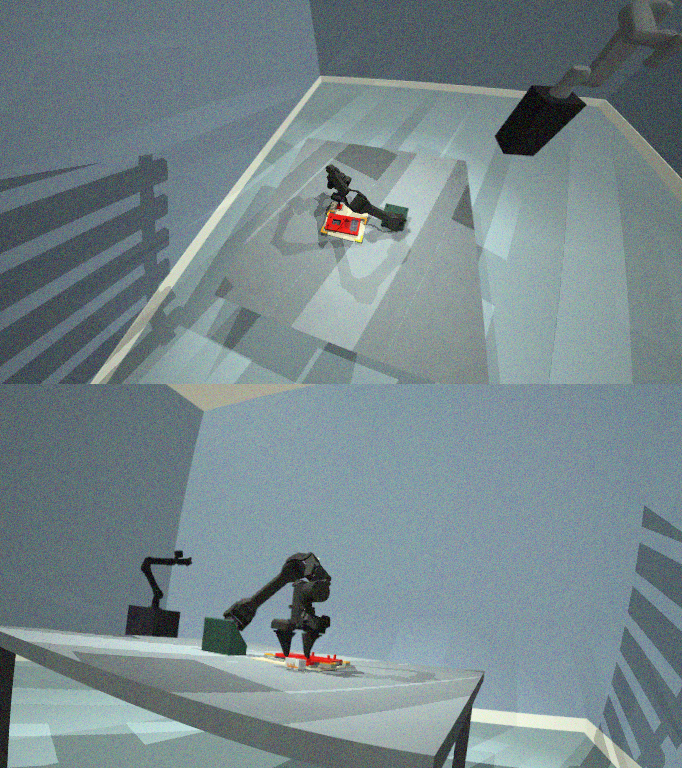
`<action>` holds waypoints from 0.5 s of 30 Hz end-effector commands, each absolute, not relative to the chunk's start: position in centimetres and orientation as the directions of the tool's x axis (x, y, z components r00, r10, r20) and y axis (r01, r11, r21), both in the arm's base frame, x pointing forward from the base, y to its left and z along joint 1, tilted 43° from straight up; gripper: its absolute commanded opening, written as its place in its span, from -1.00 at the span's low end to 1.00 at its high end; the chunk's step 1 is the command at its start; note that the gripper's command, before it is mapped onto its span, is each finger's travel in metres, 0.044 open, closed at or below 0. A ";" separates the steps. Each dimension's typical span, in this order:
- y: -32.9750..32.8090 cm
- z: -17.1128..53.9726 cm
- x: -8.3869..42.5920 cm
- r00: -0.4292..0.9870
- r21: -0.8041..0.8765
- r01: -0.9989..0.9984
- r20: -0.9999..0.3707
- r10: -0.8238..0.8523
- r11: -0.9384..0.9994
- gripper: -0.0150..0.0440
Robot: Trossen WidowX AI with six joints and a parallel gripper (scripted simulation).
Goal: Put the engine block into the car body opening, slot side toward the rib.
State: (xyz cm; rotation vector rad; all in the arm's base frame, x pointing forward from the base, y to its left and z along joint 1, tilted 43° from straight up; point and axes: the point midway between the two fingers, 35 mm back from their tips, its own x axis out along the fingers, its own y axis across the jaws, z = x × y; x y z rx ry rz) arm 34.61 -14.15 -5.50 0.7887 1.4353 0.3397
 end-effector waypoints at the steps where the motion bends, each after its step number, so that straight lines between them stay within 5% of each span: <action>1: -13.4 -6.2 34.6 0.140 0.666 0.252 -0.743 0.655 0.702 1.00; 7: -12.9 -6.7 34.7 0.140 0.667 0.251 -0.742 0.655 0.702 1.00; 15: -12.9 -6.7 34.7 0.140 0.667 0.251 -0.742 0.655 0.702 0.29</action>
